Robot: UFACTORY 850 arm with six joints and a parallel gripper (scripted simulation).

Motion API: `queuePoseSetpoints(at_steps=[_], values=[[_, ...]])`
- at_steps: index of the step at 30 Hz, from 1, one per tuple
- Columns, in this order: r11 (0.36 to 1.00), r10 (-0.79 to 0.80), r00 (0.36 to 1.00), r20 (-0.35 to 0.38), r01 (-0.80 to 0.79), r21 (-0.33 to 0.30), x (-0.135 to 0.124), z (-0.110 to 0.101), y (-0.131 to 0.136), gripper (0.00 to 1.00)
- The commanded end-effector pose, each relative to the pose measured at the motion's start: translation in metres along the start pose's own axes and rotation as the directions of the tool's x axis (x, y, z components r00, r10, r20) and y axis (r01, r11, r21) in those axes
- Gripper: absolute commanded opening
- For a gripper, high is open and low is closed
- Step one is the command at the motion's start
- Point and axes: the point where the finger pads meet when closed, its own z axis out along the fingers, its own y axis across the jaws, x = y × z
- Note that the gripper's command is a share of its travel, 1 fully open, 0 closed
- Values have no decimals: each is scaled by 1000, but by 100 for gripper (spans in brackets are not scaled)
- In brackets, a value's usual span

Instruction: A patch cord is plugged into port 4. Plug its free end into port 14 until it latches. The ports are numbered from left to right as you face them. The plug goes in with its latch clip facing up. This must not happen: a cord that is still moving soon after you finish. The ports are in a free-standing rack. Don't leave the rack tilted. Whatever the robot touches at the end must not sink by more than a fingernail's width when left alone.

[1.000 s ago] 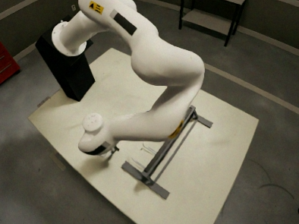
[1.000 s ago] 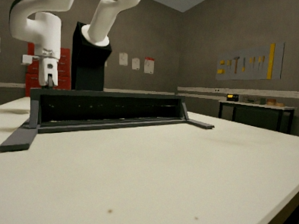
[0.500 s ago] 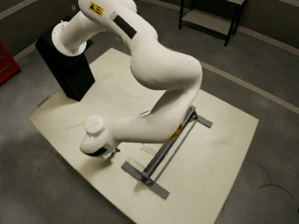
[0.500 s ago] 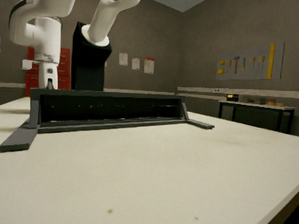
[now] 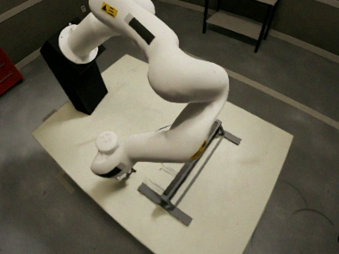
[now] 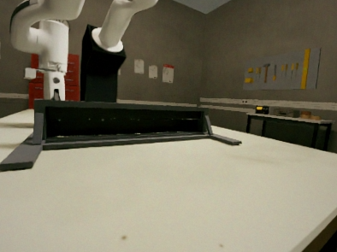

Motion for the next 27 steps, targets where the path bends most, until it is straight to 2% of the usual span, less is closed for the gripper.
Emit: queuePoseSetpoints(at_steps=[1,27], values=[[1000,0,1000,-1,0,0,0,0,0,39],[1000,0,1000,-1,0,0,0,2,0,39]])
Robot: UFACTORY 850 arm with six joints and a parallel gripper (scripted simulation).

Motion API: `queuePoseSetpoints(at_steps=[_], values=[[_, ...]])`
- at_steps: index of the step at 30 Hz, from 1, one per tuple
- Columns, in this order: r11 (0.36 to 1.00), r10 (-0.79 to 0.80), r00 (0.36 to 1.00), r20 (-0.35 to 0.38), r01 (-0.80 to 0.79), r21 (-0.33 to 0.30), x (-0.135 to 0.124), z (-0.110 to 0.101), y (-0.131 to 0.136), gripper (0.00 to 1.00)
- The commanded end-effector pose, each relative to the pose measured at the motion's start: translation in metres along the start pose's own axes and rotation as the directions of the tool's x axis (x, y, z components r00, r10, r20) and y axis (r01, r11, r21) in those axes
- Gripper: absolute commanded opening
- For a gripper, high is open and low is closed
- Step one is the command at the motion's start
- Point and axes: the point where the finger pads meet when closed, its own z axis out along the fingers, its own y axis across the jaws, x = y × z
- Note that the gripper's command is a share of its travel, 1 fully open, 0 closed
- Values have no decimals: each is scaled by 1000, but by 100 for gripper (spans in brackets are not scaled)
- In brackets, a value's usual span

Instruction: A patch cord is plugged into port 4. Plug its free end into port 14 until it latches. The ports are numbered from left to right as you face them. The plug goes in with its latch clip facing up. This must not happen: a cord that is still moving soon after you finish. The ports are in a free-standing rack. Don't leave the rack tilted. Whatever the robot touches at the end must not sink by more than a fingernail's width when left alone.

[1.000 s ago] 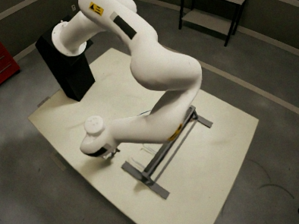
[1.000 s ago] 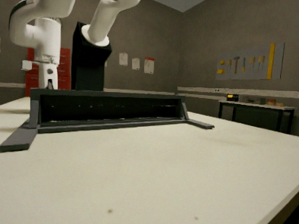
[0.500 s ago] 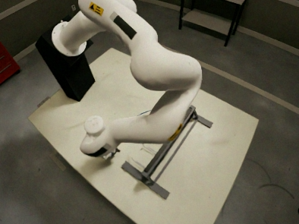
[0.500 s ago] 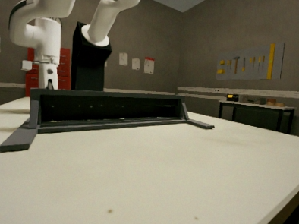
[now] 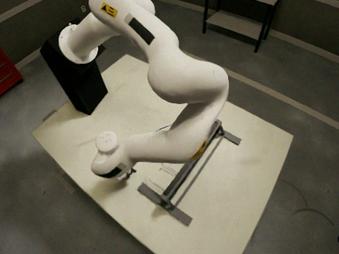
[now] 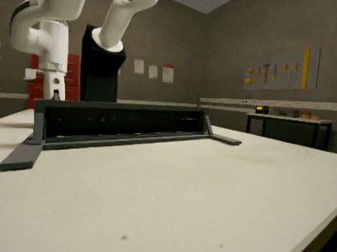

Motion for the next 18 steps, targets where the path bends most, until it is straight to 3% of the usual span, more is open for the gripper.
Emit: queuePoseSetpoints(at_steps=[1,18], values=[[1000,0,1000,-1,0,0,0,1,0,39],[1000,0,1000,-1,0,0,0,6,0,39]])
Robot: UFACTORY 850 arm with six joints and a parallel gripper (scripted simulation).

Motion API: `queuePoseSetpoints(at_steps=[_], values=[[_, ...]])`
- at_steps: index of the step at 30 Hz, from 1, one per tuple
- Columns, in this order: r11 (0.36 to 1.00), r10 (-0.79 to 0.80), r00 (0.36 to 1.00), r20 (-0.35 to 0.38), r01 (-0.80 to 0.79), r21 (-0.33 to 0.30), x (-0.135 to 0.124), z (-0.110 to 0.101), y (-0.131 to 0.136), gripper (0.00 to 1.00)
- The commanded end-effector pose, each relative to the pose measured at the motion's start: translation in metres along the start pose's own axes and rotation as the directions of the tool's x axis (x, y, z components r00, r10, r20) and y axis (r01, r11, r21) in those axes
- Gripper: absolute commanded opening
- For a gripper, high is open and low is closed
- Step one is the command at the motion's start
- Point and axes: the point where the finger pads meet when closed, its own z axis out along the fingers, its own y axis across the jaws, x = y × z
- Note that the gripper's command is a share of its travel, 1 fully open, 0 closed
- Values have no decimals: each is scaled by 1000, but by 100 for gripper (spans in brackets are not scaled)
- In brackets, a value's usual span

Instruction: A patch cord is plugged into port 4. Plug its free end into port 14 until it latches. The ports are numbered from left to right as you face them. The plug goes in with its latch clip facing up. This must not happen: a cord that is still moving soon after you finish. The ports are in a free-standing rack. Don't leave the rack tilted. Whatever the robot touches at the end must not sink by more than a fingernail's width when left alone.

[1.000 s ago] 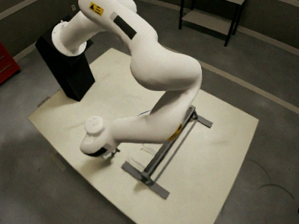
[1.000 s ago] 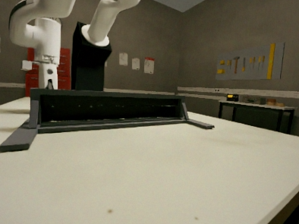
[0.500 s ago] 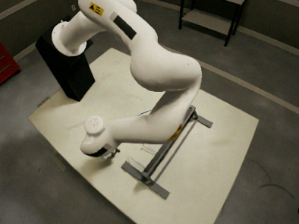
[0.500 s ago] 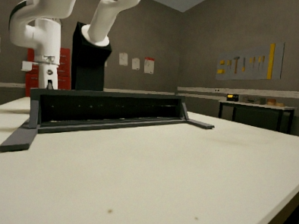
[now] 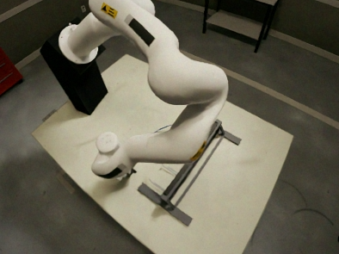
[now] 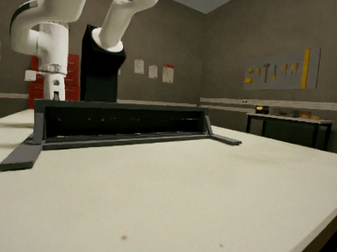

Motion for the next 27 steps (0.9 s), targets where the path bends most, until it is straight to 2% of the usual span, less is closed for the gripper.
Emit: queuePoseSetpoints(at_steps=[1,27], values=[[1000,0,1000,-1,0,0,0,1,0,39],[1000,0,1000,-1,0,0,0,4,0,39]])
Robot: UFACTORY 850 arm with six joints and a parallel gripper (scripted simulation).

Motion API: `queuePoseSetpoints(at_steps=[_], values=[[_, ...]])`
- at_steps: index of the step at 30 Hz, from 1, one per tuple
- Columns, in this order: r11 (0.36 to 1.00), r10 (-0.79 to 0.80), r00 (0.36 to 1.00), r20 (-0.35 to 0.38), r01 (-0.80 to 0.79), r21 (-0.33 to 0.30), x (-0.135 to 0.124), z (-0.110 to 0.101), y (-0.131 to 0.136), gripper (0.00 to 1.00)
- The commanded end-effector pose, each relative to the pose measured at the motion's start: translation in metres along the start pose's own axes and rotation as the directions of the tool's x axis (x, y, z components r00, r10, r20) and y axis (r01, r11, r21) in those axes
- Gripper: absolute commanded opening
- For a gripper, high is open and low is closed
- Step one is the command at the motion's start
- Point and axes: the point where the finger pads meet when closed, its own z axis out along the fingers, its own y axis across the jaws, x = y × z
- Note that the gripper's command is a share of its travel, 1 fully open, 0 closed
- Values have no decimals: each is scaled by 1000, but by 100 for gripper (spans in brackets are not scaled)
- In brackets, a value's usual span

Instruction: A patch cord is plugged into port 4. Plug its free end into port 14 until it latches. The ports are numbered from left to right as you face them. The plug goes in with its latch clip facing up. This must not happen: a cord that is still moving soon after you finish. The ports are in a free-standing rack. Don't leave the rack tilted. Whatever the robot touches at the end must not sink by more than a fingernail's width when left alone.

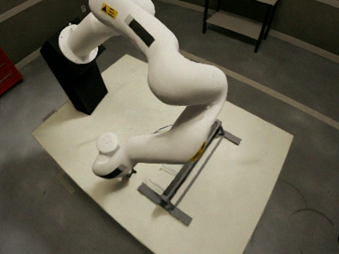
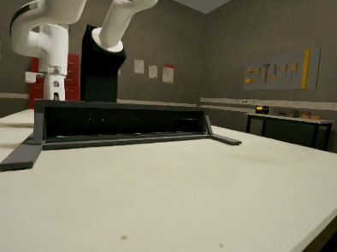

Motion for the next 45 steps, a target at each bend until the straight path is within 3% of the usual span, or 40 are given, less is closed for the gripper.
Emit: queuePoseSetpoints(at_steps=[1,9,10,45], values=[[1000,0,1000,-1,0,0,0,0,0,39],[1000,0,1000,-1,0,0,0,0,0,39],[1000,0,1000,-1,0,0,0,0,0,0],[1000,0,1000,-1,0,0,0,0,0,0]])
